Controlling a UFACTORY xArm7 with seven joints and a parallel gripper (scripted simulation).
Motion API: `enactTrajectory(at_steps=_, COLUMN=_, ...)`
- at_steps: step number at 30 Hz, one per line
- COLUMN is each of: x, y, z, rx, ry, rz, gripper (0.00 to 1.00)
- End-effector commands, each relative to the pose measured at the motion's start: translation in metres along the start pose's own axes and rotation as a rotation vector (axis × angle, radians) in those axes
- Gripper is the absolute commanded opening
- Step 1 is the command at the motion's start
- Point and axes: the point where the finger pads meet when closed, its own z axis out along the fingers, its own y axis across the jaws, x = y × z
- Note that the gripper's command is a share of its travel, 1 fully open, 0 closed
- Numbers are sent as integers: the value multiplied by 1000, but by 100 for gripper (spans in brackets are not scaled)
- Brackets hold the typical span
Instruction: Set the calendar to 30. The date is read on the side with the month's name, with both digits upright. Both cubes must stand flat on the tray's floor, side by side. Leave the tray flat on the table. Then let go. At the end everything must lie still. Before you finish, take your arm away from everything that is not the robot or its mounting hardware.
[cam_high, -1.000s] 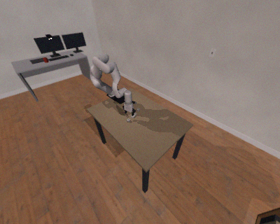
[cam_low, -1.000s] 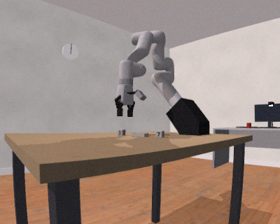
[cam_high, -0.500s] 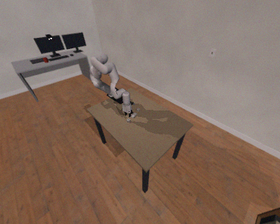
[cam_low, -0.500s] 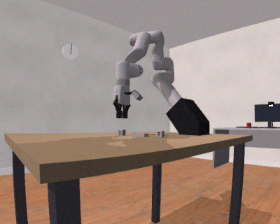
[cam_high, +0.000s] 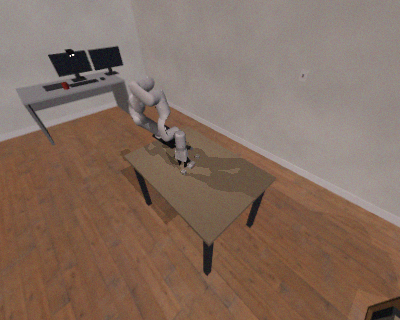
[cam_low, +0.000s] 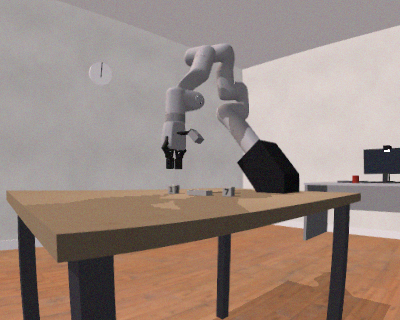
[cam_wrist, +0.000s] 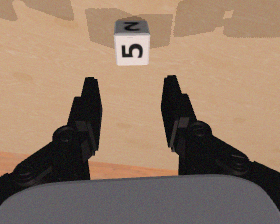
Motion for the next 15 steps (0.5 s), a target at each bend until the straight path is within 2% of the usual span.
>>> enactTrajectory(at_steps=1, x=0, y=1, z=-1, rx=-3, ry=0, rz=0, gripper=49)
enactTrajectory(at_steps=15, x=0, y=1, z=0, rx=-3, ry=0, rz=0, gripper=49)
